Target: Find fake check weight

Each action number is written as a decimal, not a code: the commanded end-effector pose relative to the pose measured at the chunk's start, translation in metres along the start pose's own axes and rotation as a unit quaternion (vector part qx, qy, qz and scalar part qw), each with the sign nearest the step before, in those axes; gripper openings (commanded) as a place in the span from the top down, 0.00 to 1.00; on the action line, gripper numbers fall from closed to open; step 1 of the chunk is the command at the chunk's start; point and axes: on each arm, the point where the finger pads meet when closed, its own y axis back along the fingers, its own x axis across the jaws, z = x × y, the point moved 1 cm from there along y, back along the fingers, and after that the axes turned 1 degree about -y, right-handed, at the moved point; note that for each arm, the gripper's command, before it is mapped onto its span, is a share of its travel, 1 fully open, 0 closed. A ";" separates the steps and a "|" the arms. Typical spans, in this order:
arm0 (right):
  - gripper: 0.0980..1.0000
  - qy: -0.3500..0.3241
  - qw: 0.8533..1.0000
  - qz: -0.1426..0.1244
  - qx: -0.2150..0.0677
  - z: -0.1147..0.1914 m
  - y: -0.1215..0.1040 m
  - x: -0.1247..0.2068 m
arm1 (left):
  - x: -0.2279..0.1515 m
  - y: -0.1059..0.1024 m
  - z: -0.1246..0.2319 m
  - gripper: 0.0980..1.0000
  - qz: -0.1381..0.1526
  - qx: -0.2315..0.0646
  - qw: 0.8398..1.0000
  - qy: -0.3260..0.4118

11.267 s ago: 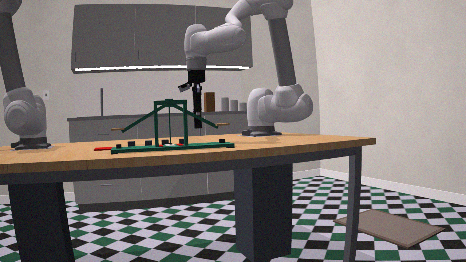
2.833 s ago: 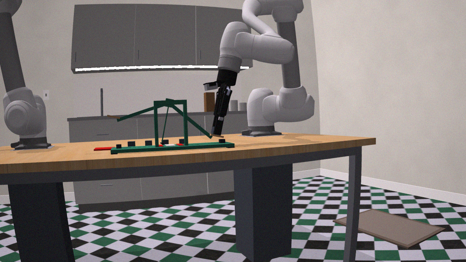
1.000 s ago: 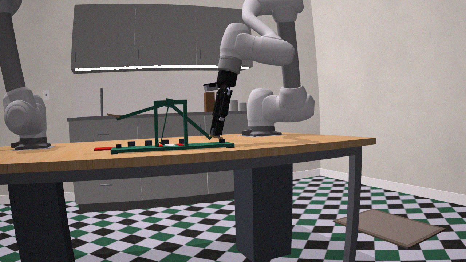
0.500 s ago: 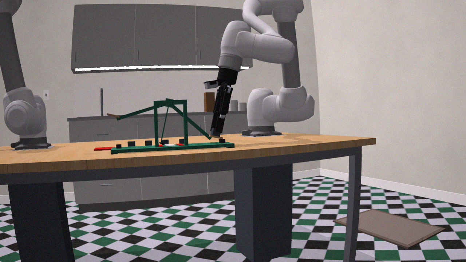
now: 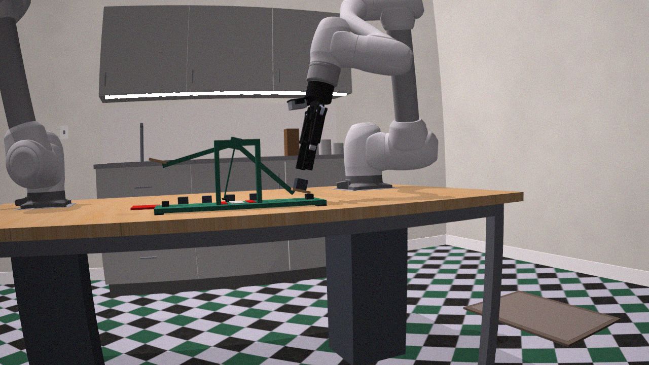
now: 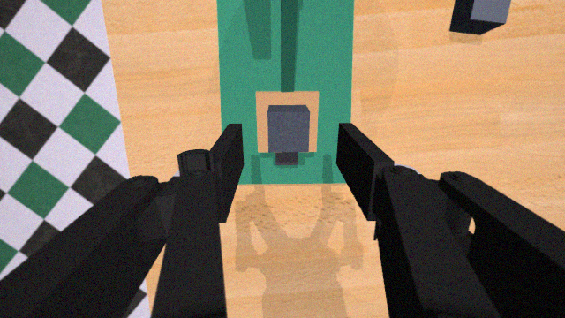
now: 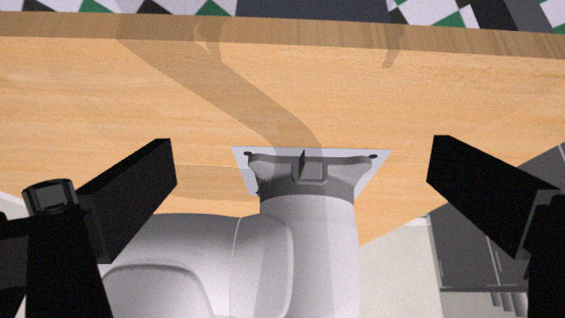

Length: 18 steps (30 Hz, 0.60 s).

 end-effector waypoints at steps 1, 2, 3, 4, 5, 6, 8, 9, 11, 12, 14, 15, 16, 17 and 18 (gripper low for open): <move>0.00 0.000 1.000 0.000 0.001 0.000 0.001 0.000 | 0.000 0.001 0.000 0.60 -0.001 0.000 1.000 0.000; 0.00 0.000 1.000 0.000 0.001 0.000 0.001 0.000 | 0.000 0.001 0.000 0.60 -0.001 -0.001 1.000 0.000; 0.00 0.000 1.000 0.000 0.001 0.000 0.001 0.000 | 0.000 0.001 -0.001 0.60 0.000 -0.002 1.000 0.000; 0.00 0.000 1.000 0.000 0.001 0.000 0.001 0.000 | 0.000 0.001 -0.001 0.60 0.000 -0.005 1.000 0.000; 0.00 0.000 1.000 0.000 0.001 0.000 0.001 0.000 | 0.000 0.001 -0.001 0.60 0.000 -0.008 1.000 -0.001; 0.00 0.000 1.000 0.000 0.001 0.000 0.001 0.000 | 0.000 0.001 -0.001 0.60 0.001 -0.012 1.000 -0.001; 0.00 0.000 1.000 0.000 0.001 0.000 0.001 0.000 | 0.000 0.001 -0.001 0.60 0.001 -0.022 1.000 -0.001; 0.00 0.000 1.000 0.000 0.001 0.000 0.001 0.000 | 0.000 0.001 -0.002 0.60 0.002 -0.029 1.000 -0.001; 0.00 0.000 1.000 0.000 0.001 0.000 0.001 0.000 | 0.000 0.002 -0.002 0.60 0.001 -0.044 0.999 -0.001; 0.00 0.000 1.000 0.000 0.001 0.000 0.001 0.000 | 0.000 0.003 -0.003 0.60 0.001 -0.053 0.999 0.000; 0.00 0.000 1.000 0.000 0.001 0.000 0.001 0.000 | 0.000 0.003 -0.003 0.60 0.000 -0.061 0.998 0.000; 0.00 0.000 1.000 0.000 0.001 0.000 0.001 0.000 | 0.000 0.003 -0.003 0.60 0.000 -0.061 0.998 0.000; 0.00 0.000 1.000 0.000 0.001 0.000 0.001 0.000 | 0.000 0.003 -0.003 0.60 0.001 -0.072 0.997 -0.001; 0.00 0.000 1.000 0.000 0.001 0.000 0.001 0.000 | 0.000 0.003 -0.004 0.60 0.002 -0.082 0.997 -0.001; 0.00 0.000 1.000 0.000 0.001 0.000 0.001 0.000 | 0.000 0.003 -0.004 0.60 0.002 -0.092 0.996 -0.001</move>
